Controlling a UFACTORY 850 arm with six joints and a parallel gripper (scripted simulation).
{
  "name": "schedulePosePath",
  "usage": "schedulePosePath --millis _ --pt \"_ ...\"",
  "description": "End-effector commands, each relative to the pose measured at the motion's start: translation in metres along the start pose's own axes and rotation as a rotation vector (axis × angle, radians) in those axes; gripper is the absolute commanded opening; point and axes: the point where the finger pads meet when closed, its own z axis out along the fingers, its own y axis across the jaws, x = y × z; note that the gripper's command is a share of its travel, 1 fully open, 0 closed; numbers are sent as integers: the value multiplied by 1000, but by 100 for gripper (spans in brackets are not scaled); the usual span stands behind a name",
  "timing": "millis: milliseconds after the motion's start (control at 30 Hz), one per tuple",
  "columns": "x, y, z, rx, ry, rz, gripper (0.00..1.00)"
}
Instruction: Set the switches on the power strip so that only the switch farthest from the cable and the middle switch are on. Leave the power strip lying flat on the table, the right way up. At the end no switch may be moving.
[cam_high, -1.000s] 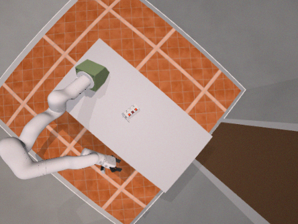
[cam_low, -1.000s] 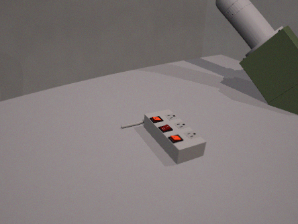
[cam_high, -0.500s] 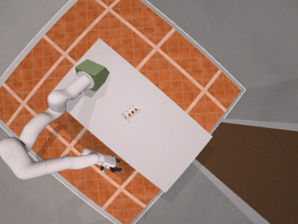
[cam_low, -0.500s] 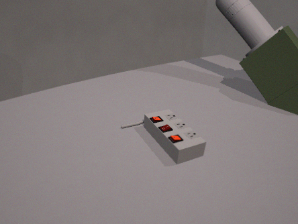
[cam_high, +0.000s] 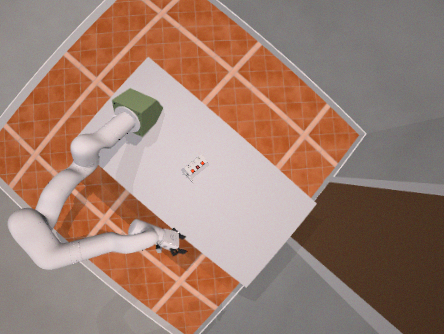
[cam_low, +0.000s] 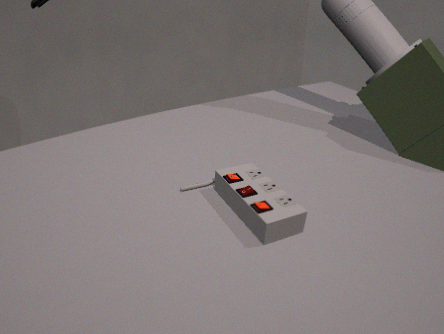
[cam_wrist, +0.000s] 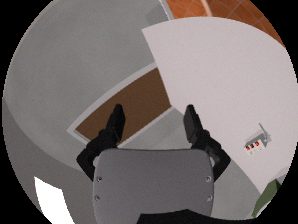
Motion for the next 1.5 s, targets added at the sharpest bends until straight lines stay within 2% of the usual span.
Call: schedulePosePath --millis 0,133,167,233,267,333,367,467,500,567,600,667,700,767,800,900,933,1033,1067,1133,1167,1233,1267,1333,1367,1433,1467 --pt "-5 13 22 -62 78 128 100" --pt "-8 22 29 -88 109 179 100" --pt "-12 32 36 -116 143 232 100" --pt "-12 32 36 -116 143 232 100" --pt "-17 44 43 -146 180 286 100" --pt "-17 44 43 -146 180 286 100" --pt "-22 57 50 -179 221 340 100" --pt "-22 57 50 -179 221 340 100" --pt "-28 72 55 -214 265 395 100" --pt "-28 72 55 -214 265 395 100" --pt "-35 88 59 -251 313 448 100" --pt "-35 88 59 -251 313 448 100" --pt "-43 105 63 -290 363 501 100" --pt "-43 105 63 -290 363 501 100" --pt "-52 123 64 -331 416 551 100" --pt "-52 123 64 -331 416 551 100" --pt "-62 142 64 -373 472 599 100" --pt "-62 142 64 -373 472 599 100" --pt "-73 161 63 -415 529 644 100" --pt "-73 161 63 -415 529 644 100" --pt "-84 181 60 -458 589 686 100" --pt "-84 181 60 -458 589 686 100" --pt "-97 201 55 -501 649 724 100" --pt "-97 201 55 -501 649 724 100" --pt "-110 221 49 -544 711 758 100" --pt "-110 221 49 -544 711 758 100" --pt "-123 240 42 -586 772 789 100"
